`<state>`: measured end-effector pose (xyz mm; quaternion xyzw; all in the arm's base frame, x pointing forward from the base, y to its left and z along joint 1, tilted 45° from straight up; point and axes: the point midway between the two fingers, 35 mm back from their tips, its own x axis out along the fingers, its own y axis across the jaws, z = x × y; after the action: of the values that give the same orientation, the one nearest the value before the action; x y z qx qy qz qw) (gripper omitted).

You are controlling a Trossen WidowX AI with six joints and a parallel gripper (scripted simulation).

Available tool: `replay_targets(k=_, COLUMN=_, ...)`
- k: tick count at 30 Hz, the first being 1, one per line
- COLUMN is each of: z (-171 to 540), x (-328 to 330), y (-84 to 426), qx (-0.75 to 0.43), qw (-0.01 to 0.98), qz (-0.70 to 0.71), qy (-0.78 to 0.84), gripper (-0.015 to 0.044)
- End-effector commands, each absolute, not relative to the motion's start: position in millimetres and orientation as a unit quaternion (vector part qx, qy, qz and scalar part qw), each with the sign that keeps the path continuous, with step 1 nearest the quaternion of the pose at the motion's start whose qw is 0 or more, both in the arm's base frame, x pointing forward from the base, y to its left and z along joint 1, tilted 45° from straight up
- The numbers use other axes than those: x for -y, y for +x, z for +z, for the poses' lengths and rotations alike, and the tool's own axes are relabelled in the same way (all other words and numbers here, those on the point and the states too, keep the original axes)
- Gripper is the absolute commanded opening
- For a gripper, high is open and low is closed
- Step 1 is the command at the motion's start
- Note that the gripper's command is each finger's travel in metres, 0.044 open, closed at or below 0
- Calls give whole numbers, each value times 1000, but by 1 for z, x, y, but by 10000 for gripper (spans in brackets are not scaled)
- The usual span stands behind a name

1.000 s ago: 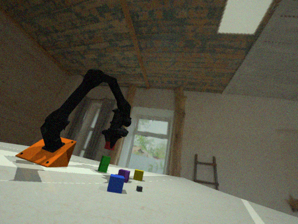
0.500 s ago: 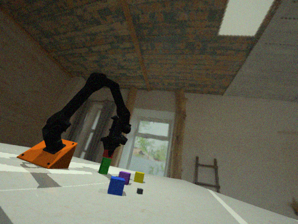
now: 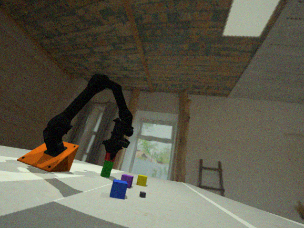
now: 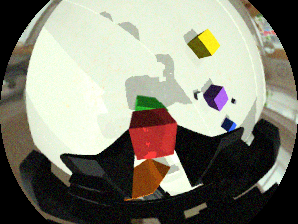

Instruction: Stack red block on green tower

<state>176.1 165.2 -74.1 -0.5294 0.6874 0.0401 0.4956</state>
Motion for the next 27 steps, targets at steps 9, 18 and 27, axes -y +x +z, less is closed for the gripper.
replay_targets(k=9, z=-75, x=-164, y=177, qx=-685, qw=495, qz=41, qy=-532, gripper=0)
replay_targets(k=18, z=-75, x=-165, y=176, qx=-687, qw=496, qz=40, qy=-530, gripper=52)
replay_targets(k=27, z=-75, x=-165, y=176, qx=-687, qw=496, qz=40, qy=-530, gripper=289)
